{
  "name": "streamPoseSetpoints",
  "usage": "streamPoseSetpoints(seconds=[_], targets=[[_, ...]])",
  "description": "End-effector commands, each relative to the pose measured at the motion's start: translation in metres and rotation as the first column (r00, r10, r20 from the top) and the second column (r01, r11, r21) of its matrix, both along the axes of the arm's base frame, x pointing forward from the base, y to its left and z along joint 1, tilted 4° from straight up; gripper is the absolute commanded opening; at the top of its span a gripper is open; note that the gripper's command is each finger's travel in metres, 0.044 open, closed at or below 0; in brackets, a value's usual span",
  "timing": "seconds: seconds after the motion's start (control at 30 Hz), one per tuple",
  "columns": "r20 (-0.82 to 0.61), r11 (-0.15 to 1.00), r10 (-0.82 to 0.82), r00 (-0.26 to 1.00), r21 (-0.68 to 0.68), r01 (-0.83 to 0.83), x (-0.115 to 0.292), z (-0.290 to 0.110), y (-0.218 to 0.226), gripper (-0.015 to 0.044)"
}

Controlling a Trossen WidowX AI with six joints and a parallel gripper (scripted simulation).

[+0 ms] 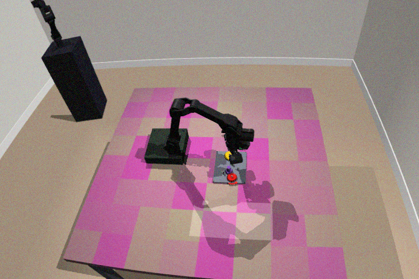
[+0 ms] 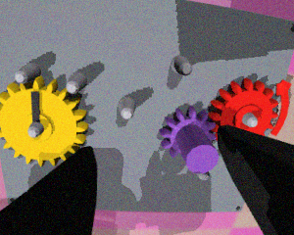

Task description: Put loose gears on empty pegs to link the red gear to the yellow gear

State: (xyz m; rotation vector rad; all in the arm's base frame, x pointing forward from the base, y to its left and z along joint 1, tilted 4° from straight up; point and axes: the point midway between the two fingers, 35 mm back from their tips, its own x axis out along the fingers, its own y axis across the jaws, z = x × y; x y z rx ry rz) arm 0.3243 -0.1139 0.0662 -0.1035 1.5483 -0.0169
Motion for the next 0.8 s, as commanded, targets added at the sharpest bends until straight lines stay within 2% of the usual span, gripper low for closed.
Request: streamPoseSetpoints(seconds=[0.0,0.1,0.2,0.77], targets=[[0.004,0.991,0.133,0.991,0.015,-0.133,0.036,-0.003,0.059,0.0350],[-0.018,0.971,0.237,0.971,0.015,-0.237,0.054,-0.007,0.105,0.0429],[-0.033,0.951,0.310,0.950,0.014,-0.310,0.063,-0.011,0.140,0.0440],[-0.034,0.949,0.315,0.949,0.014,-0.315,0.064,-0.036,0.145,0.0440]])
